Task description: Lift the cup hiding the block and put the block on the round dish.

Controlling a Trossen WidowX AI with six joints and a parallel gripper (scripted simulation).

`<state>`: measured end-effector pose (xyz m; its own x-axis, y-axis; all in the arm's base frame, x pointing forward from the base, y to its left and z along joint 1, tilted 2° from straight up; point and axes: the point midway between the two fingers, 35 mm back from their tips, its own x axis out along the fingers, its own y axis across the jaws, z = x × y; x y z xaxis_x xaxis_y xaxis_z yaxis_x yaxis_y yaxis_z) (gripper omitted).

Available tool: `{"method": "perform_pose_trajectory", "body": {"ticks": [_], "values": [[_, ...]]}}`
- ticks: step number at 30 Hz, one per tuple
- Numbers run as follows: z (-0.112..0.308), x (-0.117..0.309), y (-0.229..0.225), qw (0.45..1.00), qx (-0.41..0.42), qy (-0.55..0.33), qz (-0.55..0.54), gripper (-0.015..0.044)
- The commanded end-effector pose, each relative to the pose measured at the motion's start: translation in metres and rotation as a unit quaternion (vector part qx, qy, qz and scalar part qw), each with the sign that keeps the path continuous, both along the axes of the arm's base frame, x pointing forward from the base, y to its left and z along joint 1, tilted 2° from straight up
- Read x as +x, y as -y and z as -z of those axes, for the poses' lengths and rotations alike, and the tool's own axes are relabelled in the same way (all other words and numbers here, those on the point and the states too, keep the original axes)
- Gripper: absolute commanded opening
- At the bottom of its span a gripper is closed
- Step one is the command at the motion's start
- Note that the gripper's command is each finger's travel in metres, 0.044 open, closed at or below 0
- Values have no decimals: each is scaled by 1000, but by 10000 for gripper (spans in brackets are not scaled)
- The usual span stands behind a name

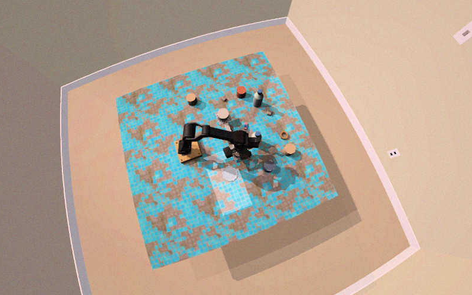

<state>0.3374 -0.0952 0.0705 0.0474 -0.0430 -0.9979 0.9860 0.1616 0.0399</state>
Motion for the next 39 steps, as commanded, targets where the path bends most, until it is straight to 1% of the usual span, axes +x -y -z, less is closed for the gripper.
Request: {"method": "perform_pose_trajectory", "body": {"ticks": [1,4,7,16,27,28,39], "values": [[10,-2,1,1000,-1,-5,1,440],[13,-2,1,1000,-1,-5,1,440],[13,-2,1,1000,-1,-5,1,361],[13,-2,1,1000,-1,-5,1,301],[3,0,1,1000,-1,-5,1,12],[2,0,1,1000,-1,-5,1,0],[-12,2,1,1000,-1,-5,1,0]]}}
